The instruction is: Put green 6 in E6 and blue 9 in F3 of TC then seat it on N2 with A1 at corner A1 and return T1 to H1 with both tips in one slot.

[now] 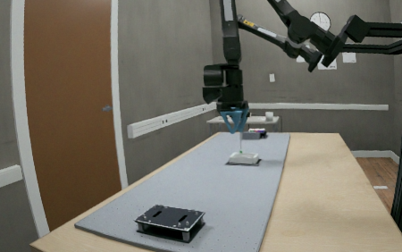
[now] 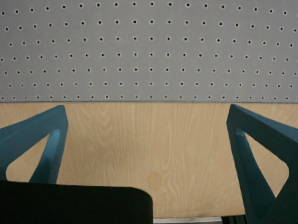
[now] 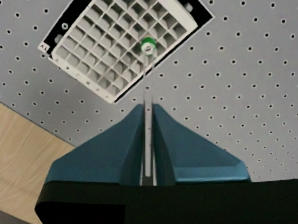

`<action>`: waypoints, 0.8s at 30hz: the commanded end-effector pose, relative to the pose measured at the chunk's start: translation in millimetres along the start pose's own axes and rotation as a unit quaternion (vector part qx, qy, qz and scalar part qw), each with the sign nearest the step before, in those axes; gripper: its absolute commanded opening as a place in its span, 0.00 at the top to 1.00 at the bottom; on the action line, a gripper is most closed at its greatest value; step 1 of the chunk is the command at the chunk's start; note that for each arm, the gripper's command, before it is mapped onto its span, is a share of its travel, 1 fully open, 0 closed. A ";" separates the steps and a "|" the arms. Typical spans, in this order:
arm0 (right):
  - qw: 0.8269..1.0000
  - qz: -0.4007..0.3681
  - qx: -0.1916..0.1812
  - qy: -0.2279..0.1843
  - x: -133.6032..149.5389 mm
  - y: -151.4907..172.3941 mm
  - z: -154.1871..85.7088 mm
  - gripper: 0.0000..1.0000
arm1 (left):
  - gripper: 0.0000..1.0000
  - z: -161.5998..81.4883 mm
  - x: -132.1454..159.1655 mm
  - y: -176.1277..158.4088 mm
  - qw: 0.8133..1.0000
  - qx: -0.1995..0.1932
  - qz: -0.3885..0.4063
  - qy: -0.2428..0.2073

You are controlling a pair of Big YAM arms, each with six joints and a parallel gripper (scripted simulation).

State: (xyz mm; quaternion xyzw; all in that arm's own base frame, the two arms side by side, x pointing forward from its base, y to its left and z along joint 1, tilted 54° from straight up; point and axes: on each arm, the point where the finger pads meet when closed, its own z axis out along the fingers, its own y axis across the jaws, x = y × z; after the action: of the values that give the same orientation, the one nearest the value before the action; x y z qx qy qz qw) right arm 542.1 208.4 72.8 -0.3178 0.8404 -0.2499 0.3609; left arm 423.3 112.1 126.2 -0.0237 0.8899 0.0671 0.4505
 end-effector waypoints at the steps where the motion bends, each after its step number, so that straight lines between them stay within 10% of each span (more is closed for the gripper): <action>1: 1.000 -0.006 -0.001 0.013 11.9 2.7 14.6 0.93 | 0.00 -0.5 -0.1 -0.2 1.000 0.000 0.002 -0.001; 24: 1.000 -0.010 -0.006 0.021 19.3 9.3 10.3 0.93 | 0.00 -0.5 -0.1 -0.2 1.000 0.000 0.002 -0.001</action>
State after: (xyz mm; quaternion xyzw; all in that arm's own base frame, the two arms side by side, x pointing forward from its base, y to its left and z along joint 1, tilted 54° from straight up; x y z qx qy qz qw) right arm 541.4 208.0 71.8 -0.3177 0.8404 -0.2499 0.3611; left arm 423.3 112.1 126.2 -0.0237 0.8899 0.0671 0.4505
